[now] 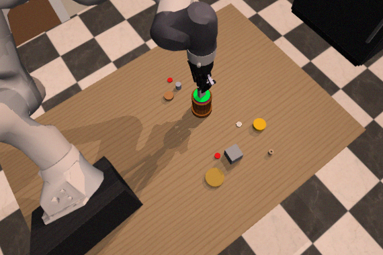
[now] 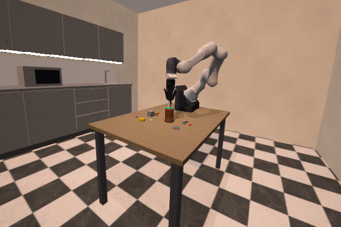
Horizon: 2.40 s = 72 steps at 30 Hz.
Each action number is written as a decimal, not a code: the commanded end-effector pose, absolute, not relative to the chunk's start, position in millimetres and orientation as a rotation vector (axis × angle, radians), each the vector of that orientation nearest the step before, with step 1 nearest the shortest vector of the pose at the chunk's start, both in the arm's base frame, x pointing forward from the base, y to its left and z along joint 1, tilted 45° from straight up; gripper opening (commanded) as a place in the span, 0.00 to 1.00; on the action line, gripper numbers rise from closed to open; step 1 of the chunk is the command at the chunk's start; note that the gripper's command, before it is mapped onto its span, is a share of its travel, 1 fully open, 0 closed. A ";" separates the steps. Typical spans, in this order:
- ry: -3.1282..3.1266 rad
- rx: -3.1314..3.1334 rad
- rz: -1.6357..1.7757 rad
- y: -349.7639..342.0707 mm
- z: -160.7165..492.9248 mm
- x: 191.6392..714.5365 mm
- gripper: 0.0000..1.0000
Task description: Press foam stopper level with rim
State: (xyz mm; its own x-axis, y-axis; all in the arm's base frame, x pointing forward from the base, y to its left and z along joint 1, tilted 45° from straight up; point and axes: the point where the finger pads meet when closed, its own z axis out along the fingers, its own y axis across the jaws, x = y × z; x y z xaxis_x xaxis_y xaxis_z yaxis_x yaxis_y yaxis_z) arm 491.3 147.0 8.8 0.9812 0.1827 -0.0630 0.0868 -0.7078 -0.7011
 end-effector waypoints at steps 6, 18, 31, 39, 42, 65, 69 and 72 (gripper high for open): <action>-0.193 -2.356 0.165 153.9 4.8 487.6 0.00; -0.193 -2.356 0.165 158.0 1.7 485.3 0.00; -0.193 -2.356 0.165 161.0 -0.6 483.6 0.00; -0.193 -2.356 0.165 161.4 -1.0 483.4 0.00; -0.193 -2.356 0.165 161.5 -1.0 483.3 0.00; -0.193 -2.356 0.165 161.5 -1.0 483.3 0.00; -0.193 -2.356 0.165 161.5 -1.0 483.3 0.00; -0.193 -2.356 0.165 161.5 -1.0 483.3 0.00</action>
State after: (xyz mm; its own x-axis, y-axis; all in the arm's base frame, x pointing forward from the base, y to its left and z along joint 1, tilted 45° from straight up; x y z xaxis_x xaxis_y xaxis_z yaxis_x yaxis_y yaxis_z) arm 489.2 154.0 1.6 0.9826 0.1775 -0.0551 0.0895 -0.7120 -0.6964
